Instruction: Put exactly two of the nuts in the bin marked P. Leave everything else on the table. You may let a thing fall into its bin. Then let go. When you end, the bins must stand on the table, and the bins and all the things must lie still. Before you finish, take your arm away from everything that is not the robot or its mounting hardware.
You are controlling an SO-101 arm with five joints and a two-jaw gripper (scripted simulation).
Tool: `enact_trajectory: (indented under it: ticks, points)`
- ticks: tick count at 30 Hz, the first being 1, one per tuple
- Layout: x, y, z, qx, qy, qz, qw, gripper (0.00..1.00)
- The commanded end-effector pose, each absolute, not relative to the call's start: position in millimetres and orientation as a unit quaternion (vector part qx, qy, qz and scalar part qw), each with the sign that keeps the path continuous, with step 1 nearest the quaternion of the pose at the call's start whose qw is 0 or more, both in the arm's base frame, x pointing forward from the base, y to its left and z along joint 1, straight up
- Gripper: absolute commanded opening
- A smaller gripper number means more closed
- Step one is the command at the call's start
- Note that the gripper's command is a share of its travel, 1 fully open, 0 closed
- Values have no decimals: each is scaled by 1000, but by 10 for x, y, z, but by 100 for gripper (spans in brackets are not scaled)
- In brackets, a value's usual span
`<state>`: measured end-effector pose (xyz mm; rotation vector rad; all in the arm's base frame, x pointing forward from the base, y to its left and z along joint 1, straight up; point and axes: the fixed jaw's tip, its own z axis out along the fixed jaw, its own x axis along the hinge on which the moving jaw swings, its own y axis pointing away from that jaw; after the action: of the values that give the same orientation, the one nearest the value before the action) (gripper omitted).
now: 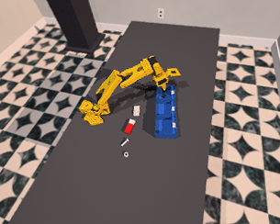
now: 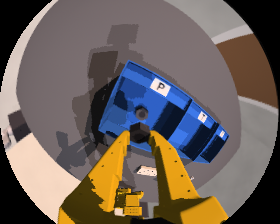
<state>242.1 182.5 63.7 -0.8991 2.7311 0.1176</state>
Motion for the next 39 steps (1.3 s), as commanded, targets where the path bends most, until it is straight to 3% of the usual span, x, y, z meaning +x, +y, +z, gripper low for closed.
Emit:
enact_trajectory:
  ticks: [1, 39]
  points:
    - [2473, 1835, 767, -301, 939, 49, 157, 0]
    - [2552, 1832, 815, -285, 940, 56, 179, 0]
